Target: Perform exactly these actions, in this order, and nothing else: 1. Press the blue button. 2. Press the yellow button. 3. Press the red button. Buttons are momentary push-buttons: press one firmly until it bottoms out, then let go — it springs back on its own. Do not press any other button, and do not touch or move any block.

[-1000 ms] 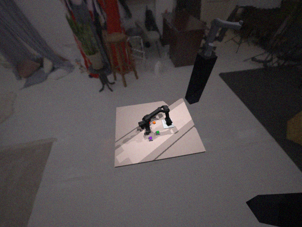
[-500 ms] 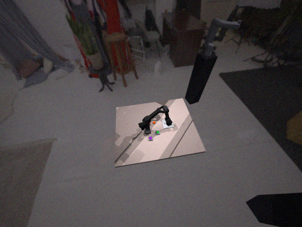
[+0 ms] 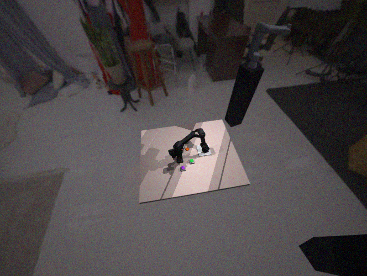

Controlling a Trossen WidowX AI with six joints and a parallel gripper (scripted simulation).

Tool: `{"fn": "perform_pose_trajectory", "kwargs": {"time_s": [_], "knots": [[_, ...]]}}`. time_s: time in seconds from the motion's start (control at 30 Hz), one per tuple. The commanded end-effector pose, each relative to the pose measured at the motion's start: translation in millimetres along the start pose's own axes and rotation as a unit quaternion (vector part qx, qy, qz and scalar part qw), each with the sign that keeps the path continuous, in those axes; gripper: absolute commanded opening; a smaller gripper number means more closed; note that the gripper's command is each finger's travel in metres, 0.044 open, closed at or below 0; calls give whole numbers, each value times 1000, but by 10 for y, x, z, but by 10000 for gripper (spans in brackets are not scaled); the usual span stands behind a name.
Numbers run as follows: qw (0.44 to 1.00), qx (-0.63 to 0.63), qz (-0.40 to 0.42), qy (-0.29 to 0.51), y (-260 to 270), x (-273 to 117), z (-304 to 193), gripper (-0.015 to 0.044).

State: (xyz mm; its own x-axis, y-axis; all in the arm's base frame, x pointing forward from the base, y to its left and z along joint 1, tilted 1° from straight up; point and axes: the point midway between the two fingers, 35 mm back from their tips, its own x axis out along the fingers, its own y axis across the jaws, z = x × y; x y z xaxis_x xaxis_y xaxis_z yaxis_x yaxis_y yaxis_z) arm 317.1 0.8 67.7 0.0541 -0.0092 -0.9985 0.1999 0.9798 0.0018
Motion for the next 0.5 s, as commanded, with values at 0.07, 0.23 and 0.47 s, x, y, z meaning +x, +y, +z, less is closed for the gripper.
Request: {"fn": "perform_pose_trajectory", "kwargs": {"time_s": [0.07, 0.23, 0.47], "knots": [[1000, 1, 1, 3, 1, 17, -17, 20], [1000, 1, 1, 3, 1, -327, -13, 20], [1000, 1, 1, 3, 2, -507, 4, 20]]}}
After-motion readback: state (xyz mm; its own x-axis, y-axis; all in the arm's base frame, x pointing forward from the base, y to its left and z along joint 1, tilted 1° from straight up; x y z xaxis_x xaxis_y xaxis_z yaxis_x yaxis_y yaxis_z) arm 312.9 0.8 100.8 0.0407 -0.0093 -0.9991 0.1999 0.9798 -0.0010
